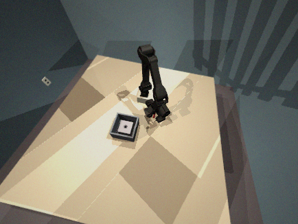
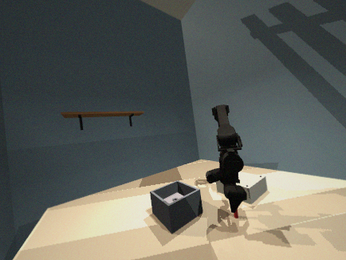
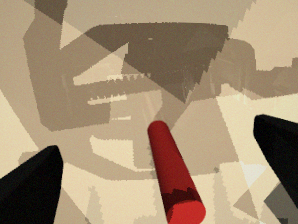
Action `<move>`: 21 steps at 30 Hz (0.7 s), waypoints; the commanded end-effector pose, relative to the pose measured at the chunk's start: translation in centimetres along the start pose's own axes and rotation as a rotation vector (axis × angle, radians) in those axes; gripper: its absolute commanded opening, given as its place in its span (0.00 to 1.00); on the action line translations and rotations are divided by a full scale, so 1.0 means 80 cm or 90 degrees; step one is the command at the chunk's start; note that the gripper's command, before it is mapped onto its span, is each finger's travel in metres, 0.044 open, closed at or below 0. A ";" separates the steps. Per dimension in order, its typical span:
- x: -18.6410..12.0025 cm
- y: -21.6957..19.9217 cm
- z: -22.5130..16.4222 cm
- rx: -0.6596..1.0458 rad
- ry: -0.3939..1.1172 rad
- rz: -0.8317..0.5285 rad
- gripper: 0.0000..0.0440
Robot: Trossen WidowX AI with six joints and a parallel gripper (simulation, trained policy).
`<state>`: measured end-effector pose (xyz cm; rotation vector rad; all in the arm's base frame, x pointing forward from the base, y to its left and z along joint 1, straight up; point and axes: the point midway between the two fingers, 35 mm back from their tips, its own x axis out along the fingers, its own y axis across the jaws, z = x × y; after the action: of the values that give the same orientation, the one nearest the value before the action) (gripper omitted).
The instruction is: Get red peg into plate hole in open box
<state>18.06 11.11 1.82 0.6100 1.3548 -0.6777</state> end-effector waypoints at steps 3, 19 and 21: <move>0.020 -0.003 -0.006 0.029 0.005 0.001 0.94; 0.033 -0.013 -0.012 0.068 0.068 -0.029 0.03; 0.028 -0.011 -0.006 0.060 0.052 -0.022 0.01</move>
<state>16.97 10.81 -0.81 0.7067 1.4278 -0.7637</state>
